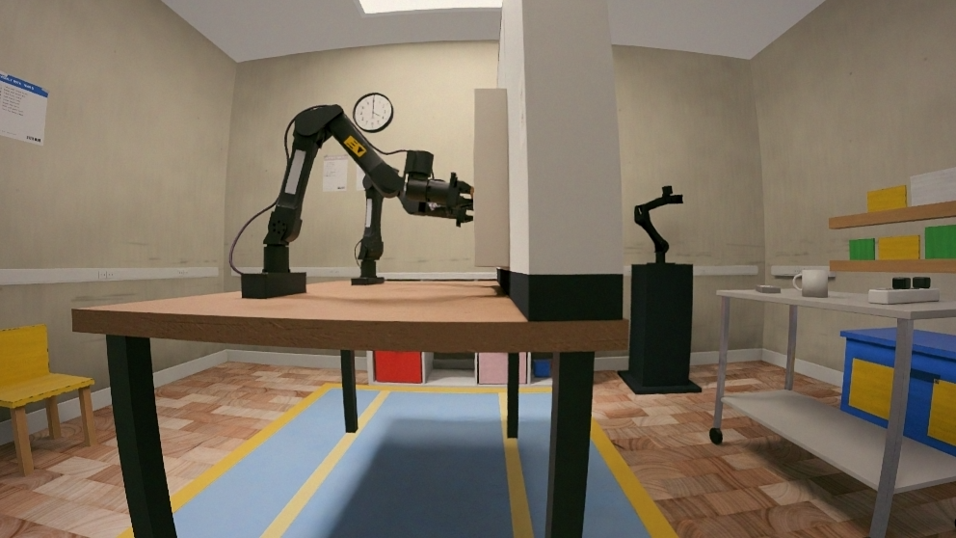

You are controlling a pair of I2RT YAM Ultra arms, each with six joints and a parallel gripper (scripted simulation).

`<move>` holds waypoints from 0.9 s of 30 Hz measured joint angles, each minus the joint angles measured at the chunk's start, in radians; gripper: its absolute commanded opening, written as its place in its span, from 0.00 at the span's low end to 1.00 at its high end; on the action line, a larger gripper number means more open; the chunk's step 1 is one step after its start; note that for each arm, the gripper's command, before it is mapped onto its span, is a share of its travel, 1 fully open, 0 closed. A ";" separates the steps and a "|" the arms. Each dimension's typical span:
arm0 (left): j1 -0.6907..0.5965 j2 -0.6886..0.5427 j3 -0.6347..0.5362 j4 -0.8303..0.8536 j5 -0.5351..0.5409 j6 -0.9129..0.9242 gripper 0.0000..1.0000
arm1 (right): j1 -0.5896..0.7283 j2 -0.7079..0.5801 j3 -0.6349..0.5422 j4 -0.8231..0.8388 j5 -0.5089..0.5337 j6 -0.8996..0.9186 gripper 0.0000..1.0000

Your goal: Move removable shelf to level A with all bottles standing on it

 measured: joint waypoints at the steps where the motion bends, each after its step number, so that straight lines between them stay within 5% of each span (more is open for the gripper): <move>1: -0.001 -0.002 0.000 -0.003 -0.002 0.000 0.00 | 0.000 -0.003 -0.002 -0.001 0.000 -0.001 0.00; 27: -0.051 -0.079 -0.116 0.019 -0.050 -0.009 0.00 | 0.020 -0.081 -0.135 0.032 0.015 0.008 0.00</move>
